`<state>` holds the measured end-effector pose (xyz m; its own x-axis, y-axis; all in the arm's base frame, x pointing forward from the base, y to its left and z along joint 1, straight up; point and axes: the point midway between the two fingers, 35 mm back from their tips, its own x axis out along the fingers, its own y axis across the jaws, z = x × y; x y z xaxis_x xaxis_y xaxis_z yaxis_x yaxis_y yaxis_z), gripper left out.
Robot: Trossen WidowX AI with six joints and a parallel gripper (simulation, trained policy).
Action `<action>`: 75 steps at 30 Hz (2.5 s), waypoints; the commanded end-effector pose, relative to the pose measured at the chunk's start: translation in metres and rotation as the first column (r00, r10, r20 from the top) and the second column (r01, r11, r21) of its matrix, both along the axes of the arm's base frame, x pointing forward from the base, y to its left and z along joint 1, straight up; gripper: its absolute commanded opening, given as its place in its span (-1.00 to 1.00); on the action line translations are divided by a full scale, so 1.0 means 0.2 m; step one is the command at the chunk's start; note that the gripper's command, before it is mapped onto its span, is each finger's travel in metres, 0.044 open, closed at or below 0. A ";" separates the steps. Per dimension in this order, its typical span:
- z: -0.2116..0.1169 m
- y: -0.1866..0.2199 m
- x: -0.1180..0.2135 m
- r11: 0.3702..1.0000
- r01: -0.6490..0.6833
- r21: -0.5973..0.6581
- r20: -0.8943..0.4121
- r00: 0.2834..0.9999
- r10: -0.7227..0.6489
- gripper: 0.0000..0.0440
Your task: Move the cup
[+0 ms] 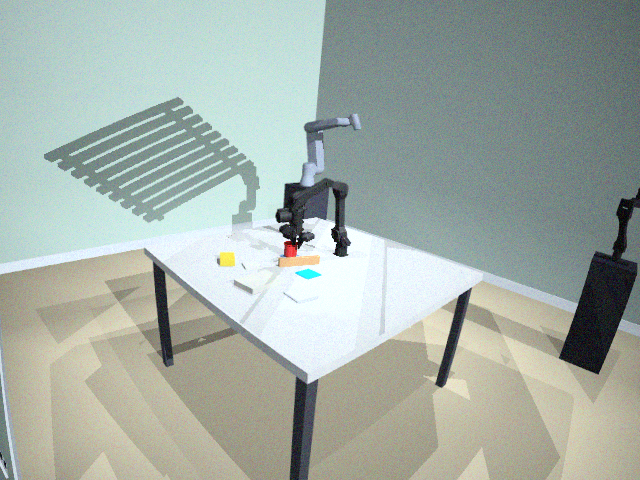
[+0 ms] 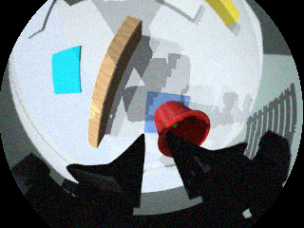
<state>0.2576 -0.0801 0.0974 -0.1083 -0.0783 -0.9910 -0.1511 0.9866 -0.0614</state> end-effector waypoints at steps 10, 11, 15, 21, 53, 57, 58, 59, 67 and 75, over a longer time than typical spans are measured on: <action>-0.19 -0.02 -0.04 0.990 -0.135 0.047 -0.045 0.990 0.137 -0.65; -0.20 -0.02 -0.04 0.987 -0.150 0.050 -0.047 0.987 0.152 -0.75; -0.20 -0.03 -0.03 0.978 -0.202 0.058 -0.044 0.978 0.204 -0.98; -0.16 -0.03 -0.01 0.960 -0.273 0.063 -0.021 0.961 0.275 -1.00; 0.17 0.20 0.24 0.874 -0.485 0.005 0.122 0.868 0.481 -1.00; 0.18 0.26 0.28 0.861 -0.508 -0.005 0.139 0.853 0.504 -1.00; 0.18 0.27 0.29 0.858 -0.514 -0.007 0.144 0.849 0.509 -1.00; 0.18 0.29 0.29 0.855 -0.519 -0.009 0.148 0.845 0.515 -1.00; 0.19 0.43 0.34 0.827 -0.562 -0.023 0.177 0.812 0.557 -1.00; 0.17 0.57 0.38 0.798 -0.601 -0.030 0.199 0.779 0.594 -1.00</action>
